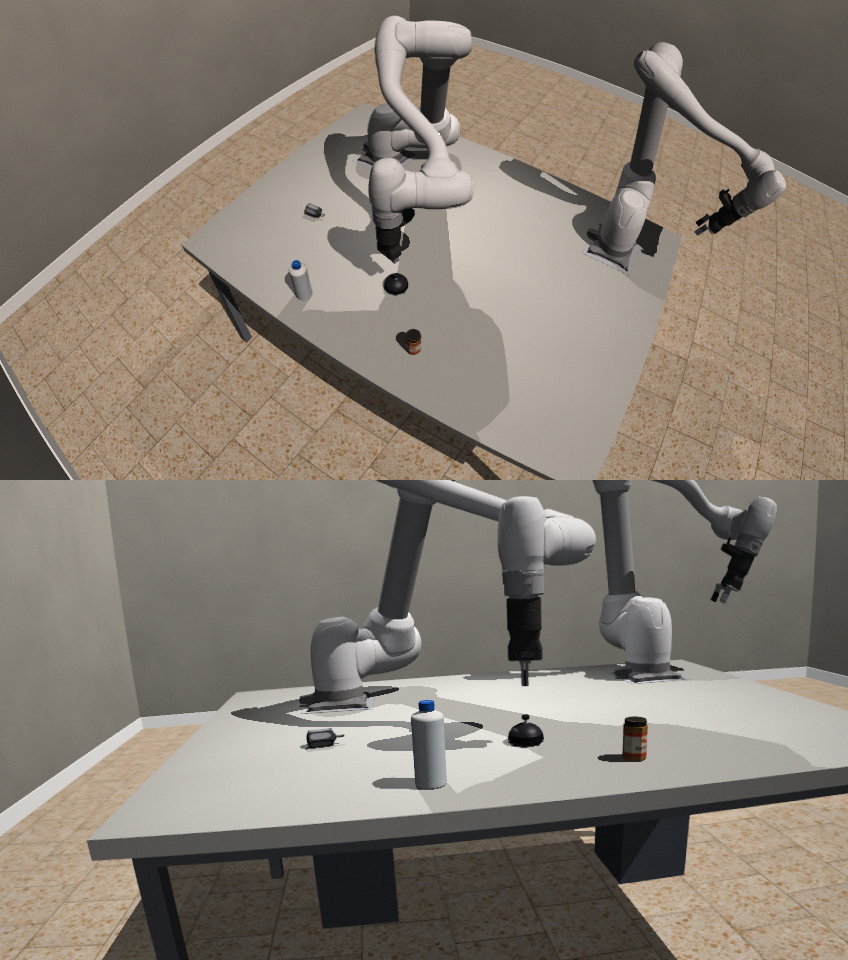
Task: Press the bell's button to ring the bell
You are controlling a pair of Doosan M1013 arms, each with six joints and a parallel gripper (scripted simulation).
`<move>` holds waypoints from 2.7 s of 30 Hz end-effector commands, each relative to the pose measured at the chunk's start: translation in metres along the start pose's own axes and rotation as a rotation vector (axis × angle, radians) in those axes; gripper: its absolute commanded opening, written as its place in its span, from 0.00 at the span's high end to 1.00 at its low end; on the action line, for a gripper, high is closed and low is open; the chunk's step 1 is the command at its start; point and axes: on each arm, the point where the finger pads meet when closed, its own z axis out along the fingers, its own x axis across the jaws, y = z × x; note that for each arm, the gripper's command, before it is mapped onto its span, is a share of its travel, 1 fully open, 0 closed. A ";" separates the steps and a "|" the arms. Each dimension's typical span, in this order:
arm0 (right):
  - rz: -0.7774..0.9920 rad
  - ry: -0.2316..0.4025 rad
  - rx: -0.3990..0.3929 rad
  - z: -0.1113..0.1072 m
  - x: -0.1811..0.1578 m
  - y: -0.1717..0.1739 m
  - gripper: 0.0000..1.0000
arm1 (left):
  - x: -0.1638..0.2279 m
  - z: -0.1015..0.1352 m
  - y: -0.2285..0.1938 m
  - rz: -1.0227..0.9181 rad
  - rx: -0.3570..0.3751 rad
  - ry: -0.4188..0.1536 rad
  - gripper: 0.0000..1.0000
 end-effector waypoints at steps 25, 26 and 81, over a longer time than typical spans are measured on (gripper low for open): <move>0.000 0.002 -0.001 0.020 0.000 0.000 0.83 | 0.000 -0.001 0.000 0.000 -0.001 0.001 0.00; 0.000 0.002 -0.001 0.022 0.000 0.000 0.83 | 0.000 -0.001 0.000 0.000 -0.001 0.001 0.00; 0.000 0.002 -0.001 0.061 0.001 0.000 0.83 | 0.000 -0.001 0.000 0.000 -0.001 0.001 0.00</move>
